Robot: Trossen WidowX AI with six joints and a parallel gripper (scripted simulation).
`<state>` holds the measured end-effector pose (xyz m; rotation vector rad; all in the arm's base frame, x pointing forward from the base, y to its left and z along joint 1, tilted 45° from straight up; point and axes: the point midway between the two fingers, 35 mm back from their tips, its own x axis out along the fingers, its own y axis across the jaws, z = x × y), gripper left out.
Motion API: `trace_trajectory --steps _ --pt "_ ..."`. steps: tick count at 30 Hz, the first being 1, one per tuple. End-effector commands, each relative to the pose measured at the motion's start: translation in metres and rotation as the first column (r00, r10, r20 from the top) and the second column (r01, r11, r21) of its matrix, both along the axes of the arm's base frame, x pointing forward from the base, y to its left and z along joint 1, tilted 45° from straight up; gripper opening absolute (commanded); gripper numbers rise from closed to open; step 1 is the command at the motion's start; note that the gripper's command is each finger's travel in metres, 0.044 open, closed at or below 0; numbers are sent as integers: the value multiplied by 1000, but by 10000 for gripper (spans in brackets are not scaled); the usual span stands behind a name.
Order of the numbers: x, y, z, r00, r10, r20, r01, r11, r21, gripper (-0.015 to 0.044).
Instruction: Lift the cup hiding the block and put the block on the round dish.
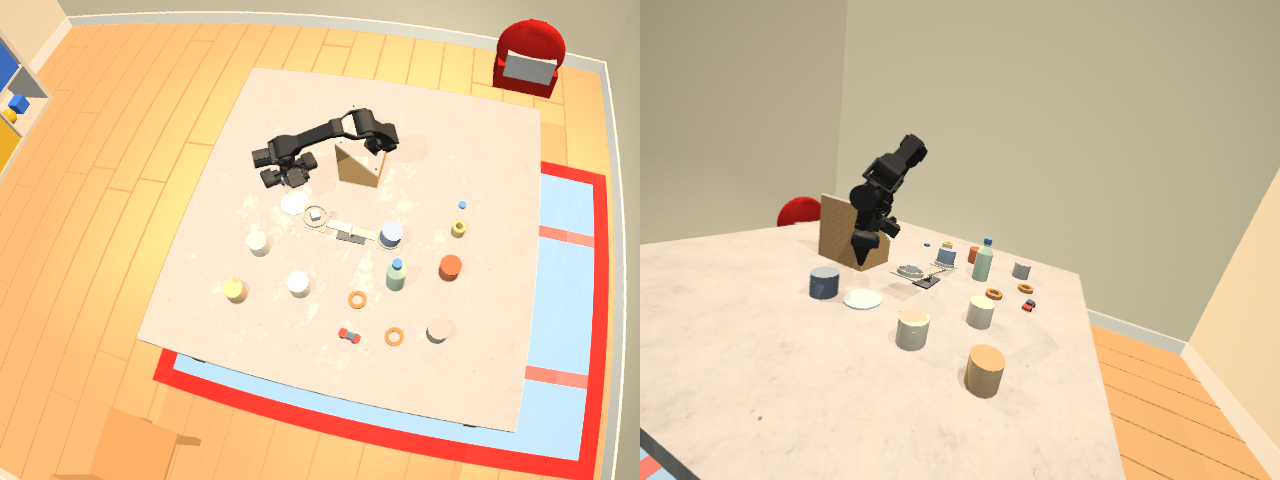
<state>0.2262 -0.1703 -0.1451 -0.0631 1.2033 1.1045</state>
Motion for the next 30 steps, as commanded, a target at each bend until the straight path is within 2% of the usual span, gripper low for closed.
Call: trace_trajectory --steps 1,8,15,30 --pt "9 3 7 993 -94 -67 93 996 -9 260" --pt "22 10 19 938 -274 -211 270 962 -46 260" --pt "35 19 30 830 -440 -343 431 896 -106 260" --pt "61 41 59 448 -694 -563 679 674 -291 260"
